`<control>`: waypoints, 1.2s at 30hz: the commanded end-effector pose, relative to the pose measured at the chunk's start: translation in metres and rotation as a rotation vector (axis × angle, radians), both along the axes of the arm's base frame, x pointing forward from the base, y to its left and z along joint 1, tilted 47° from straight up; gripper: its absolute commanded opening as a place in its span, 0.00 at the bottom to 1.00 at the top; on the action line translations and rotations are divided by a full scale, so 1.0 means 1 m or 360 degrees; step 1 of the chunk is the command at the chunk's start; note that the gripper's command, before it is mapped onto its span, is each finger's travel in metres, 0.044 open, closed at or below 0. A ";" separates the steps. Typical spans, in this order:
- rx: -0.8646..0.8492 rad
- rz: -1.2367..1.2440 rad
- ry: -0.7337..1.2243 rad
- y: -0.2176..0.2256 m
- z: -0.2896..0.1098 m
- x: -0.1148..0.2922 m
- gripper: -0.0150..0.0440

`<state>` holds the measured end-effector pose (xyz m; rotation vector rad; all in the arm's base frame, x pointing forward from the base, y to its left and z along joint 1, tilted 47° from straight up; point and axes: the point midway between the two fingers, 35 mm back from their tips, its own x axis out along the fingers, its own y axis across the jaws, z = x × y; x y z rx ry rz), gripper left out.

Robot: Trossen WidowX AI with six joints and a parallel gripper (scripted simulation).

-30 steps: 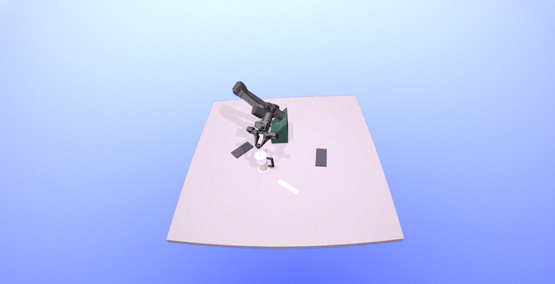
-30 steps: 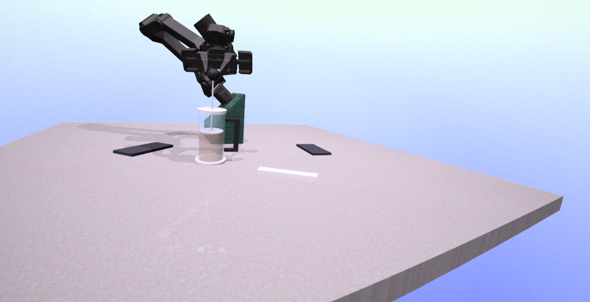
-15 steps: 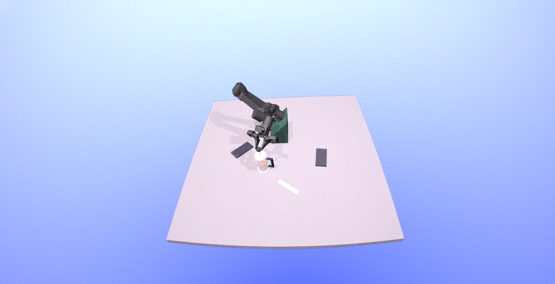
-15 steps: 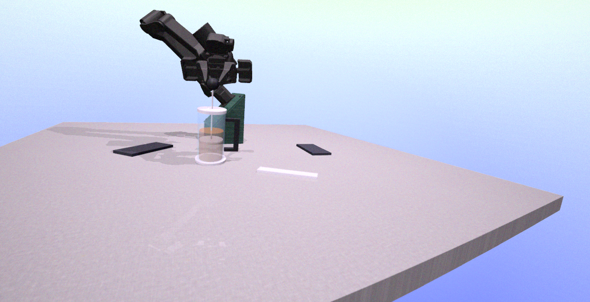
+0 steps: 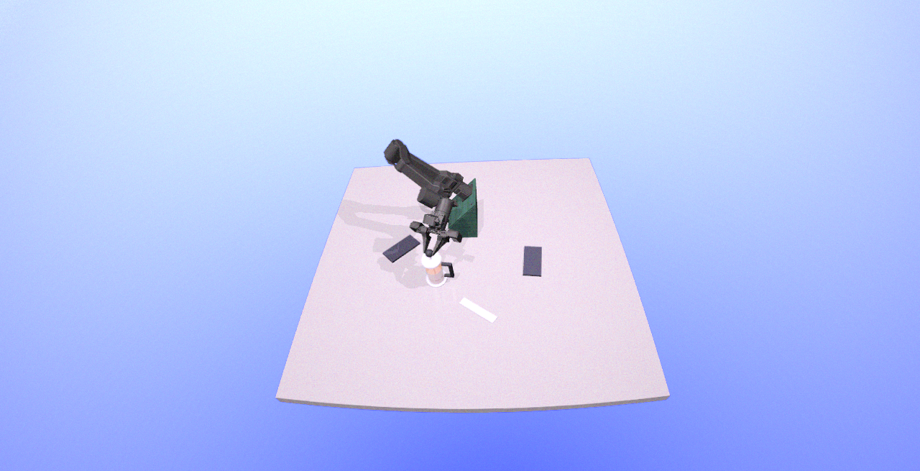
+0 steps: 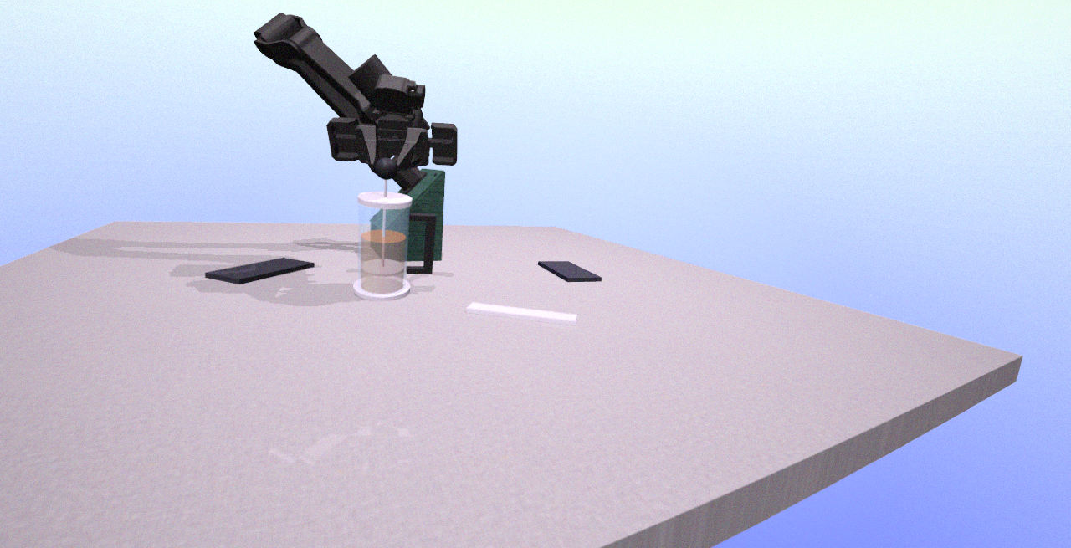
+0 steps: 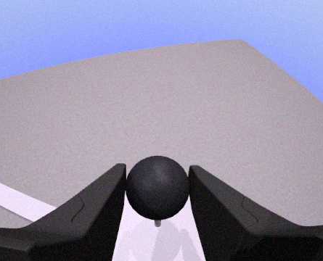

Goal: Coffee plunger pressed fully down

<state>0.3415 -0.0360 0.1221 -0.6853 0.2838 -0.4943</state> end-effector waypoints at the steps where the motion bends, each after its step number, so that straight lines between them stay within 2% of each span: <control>1: -0.0021 -0.0051 0.0057 -0.010 -0.010 -0.001 0.46; 36: -0.0012 -0.0027 0.0036 -0.005 -0.007 0.002 0.46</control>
